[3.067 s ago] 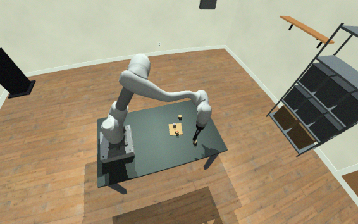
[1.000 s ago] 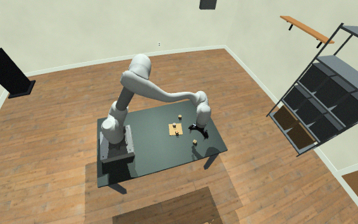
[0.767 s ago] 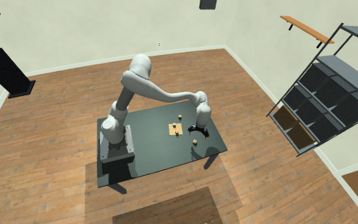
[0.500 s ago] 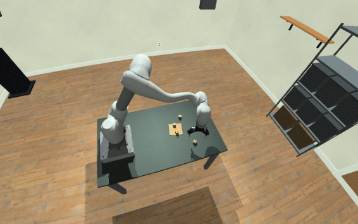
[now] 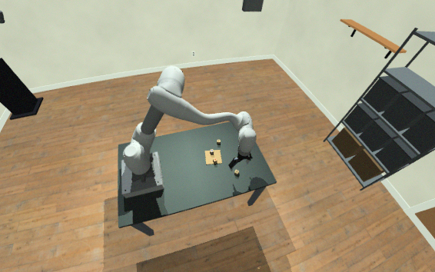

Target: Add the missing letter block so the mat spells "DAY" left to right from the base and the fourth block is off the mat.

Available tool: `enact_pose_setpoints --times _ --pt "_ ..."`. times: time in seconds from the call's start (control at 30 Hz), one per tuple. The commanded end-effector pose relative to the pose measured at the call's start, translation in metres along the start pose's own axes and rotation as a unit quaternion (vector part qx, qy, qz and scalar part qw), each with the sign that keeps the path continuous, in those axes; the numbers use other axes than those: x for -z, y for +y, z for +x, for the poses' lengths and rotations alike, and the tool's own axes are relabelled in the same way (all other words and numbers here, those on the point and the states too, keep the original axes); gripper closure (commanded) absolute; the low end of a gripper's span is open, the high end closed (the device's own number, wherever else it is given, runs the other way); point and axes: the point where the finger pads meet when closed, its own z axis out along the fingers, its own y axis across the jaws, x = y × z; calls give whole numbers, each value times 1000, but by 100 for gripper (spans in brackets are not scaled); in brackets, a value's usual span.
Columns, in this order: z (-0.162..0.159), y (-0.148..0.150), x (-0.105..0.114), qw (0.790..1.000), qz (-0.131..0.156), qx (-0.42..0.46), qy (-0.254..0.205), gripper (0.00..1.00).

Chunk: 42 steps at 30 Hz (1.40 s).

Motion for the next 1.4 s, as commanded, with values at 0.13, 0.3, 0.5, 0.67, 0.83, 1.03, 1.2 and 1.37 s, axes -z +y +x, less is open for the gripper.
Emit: enact_pose_setpoints --times 0.13,0.3,0.5,0.67,0.83,1.03,1.2,1.37 --pt "-3 3 -7 990 -3 141 -1 0" --pt "-3 4 -8 981 -3 194 -1 0" --pt "-3 4 -10 959 -3 284 -1 0" --pt "-2 4 -10 953 -3 303 -1 0" --pt "-2 4 -10 953 -3 304 -1 60" --pt "-2 4 -10 953 -3 304 -1 60" --pt "-2 4 -10 953 -3 304 -1 60" --pt "-2 4 -10 953 -3 304 -1 60"
